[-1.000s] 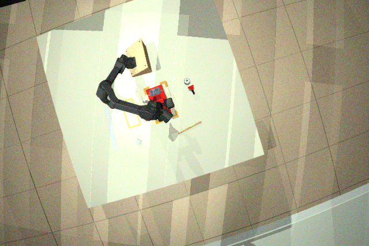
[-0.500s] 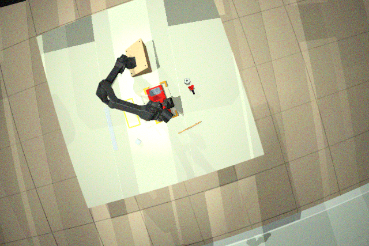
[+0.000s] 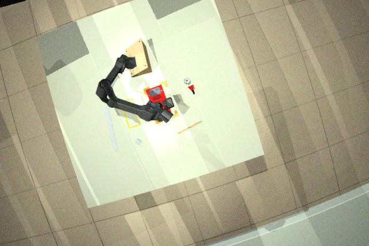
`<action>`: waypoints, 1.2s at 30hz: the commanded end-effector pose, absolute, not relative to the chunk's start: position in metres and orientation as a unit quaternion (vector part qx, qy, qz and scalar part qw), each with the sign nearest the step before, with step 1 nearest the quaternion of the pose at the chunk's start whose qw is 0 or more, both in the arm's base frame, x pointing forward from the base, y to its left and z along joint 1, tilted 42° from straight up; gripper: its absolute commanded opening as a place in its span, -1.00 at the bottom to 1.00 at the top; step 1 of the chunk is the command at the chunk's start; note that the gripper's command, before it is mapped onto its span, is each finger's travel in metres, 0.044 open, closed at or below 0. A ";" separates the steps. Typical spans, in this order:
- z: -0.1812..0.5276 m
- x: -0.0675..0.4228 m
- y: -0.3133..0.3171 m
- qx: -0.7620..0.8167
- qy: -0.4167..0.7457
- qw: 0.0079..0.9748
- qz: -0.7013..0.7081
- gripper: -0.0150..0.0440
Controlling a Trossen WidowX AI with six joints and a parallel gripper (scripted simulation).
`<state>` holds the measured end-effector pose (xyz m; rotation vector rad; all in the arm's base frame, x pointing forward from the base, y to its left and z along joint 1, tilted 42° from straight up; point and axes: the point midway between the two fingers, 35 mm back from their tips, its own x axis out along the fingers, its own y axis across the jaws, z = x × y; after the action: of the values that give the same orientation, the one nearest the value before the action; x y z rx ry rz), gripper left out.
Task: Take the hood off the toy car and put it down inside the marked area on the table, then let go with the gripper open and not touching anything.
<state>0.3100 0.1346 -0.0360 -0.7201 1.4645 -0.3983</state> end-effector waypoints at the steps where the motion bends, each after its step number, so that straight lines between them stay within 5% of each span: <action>1: -0.027 0.310 0.144 -0.315 0.647 0.672 -0.174 -0.49; 11: -0.003 0.306 0.165 -0.314 0.648 0.672 -0.173 -0.49; 36: 0.064 0.326 0.088 -0.315 0.649 0.671 -0.169 -0.49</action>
<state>0.3246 0.0969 0.0521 -0.7102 1.4737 -0.3818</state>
